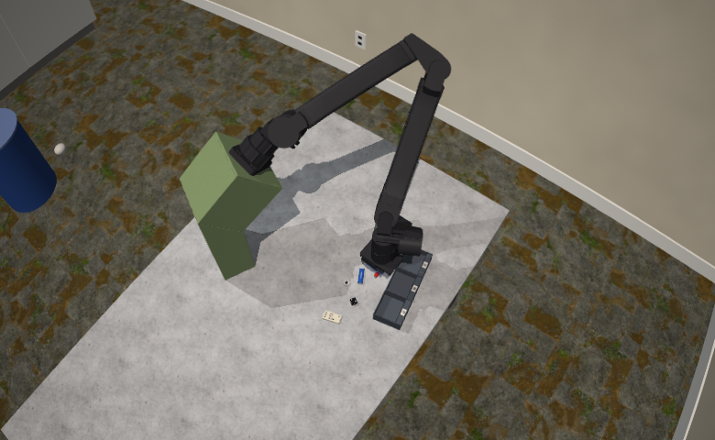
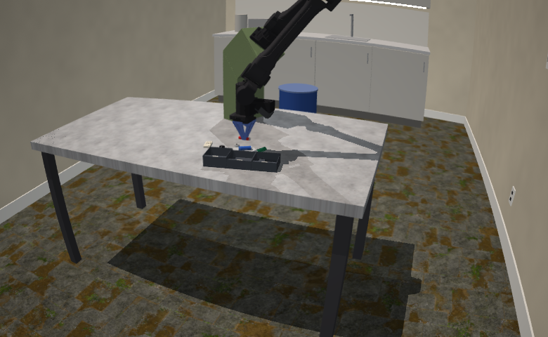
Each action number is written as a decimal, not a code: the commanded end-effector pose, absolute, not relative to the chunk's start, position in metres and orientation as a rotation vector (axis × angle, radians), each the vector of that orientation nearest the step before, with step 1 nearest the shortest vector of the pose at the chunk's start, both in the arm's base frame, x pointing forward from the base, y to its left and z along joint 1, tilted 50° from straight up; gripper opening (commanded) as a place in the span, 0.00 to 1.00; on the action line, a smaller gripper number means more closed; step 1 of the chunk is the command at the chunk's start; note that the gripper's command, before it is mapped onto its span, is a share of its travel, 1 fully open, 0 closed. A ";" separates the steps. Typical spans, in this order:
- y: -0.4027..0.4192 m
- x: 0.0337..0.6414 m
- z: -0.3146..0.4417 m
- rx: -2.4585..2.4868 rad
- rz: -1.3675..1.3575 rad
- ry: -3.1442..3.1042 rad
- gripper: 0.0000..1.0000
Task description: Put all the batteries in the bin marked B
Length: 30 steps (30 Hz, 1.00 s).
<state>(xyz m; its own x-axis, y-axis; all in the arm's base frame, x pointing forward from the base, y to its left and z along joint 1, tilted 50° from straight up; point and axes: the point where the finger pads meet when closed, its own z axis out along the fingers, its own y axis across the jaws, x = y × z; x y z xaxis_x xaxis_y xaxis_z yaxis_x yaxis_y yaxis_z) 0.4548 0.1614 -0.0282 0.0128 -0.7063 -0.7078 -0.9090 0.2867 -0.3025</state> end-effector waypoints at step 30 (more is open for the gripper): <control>0.190 0.471 0.011 -1.527 0.279 1.684 0.05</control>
